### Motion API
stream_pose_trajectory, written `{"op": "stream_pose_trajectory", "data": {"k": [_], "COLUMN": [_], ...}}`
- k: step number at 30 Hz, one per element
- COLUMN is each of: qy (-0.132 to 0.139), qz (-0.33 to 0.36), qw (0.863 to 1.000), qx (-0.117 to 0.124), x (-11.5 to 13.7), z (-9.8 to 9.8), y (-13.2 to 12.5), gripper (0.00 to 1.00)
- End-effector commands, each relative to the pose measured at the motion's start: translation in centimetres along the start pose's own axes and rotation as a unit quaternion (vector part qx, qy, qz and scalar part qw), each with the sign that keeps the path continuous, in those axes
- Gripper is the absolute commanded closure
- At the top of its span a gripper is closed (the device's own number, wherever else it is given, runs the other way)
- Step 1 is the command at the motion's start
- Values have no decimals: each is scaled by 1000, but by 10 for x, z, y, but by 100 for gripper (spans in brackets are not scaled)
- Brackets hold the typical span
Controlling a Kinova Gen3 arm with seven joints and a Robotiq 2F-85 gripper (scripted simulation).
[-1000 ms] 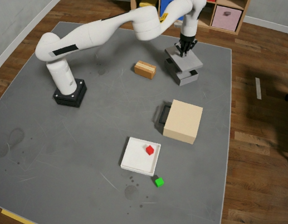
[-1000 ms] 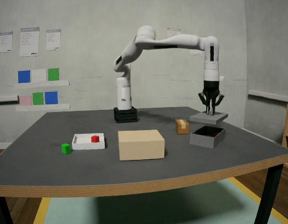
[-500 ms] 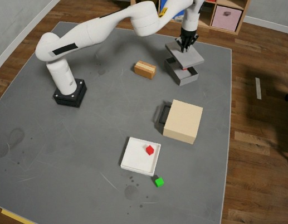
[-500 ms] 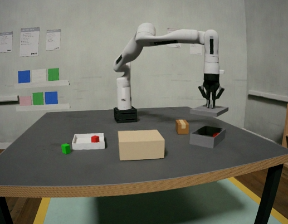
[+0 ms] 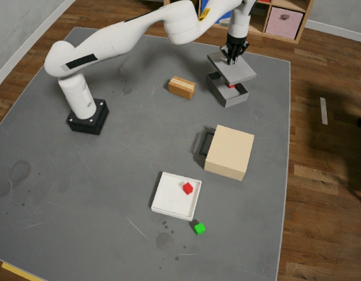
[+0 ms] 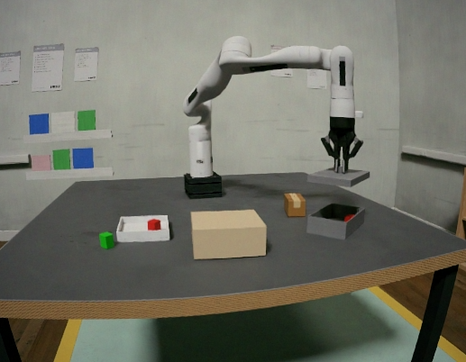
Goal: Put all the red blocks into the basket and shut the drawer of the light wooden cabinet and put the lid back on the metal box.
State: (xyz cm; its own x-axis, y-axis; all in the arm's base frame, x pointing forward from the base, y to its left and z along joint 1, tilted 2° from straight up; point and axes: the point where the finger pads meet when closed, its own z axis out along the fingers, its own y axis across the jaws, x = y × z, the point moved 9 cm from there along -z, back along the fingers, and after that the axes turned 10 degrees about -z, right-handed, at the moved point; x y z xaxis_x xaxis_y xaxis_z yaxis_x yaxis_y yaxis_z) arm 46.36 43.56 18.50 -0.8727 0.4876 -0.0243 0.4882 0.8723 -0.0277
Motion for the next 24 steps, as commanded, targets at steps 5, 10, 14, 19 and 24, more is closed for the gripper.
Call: {"op": "stream_pose_trajectory", "data": {"k": [5, 10, 14, 19, 24], "qy": [0, 0, 0, 0, 1], "qz": [2, 6, 10, 21, 37], "qw": [1000, 1000, 1000, 1000, 999], "qx": [-2, -4, -7, -12, -20], "x": [2, 5, 9, 20, 35], "z": [-2, -4, -5, -9, -14], "y": [0, 0, -1, -2, -4], "gripper": [90, 90, 90, 90, 90]}}
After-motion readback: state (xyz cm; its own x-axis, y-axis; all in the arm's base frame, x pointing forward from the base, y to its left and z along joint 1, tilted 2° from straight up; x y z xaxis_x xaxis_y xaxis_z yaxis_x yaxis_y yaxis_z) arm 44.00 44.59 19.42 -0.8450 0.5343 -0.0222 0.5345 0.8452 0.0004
